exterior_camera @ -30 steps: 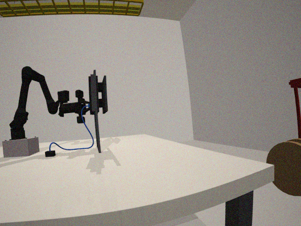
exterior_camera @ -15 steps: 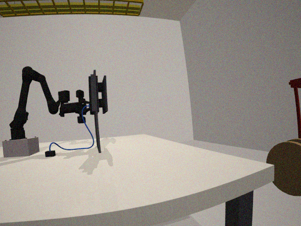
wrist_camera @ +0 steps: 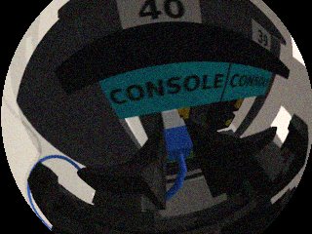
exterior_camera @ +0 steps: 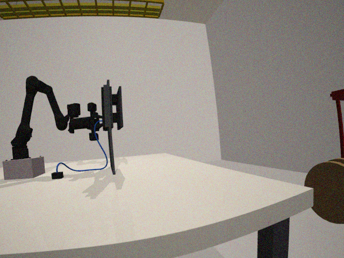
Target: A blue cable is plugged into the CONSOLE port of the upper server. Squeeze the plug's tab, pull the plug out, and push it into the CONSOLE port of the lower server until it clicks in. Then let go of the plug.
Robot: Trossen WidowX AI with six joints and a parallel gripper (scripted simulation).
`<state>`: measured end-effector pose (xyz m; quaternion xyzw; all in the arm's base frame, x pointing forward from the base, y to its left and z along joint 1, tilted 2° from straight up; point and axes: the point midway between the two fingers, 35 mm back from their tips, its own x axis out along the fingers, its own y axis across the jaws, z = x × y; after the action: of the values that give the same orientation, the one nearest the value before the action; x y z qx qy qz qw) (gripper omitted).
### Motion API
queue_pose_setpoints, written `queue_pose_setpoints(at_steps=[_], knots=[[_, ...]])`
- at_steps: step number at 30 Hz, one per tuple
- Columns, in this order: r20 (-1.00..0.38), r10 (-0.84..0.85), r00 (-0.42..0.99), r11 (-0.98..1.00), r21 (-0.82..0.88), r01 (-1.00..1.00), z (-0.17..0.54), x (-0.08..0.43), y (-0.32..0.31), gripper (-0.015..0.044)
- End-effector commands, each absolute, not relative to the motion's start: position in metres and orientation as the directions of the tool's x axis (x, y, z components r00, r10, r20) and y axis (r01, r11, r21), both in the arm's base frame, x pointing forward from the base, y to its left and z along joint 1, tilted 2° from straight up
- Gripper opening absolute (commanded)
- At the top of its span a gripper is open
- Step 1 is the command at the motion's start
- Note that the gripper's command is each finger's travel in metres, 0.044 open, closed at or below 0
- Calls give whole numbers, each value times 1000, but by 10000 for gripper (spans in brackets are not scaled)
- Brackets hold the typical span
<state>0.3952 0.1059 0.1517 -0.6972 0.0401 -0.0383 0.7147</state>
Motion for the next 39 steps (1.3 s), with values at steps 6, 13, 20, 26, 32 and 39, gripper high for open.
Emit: queue_pose_setpoints(at_steps=[6, 13, 20, 26, 32, 39], knots=[[0, -107, 994, 25, -1000, 3, 153, 398, 107, 0], [1, -107, 994, 25, -1000, 3, 153, 399, 108, 0], [1, -107, 994, 25, -1000, 4, 153, 401, 108, 0], [1, -107, 994, 25, -1000, 4, 152, 402, 108, 0], [1, -107, 994, 25, -1000, 3, 152, 402, 108, 0], [-2, -111, 994, 26, -1000, 0, 151, 401, 107, 157]])
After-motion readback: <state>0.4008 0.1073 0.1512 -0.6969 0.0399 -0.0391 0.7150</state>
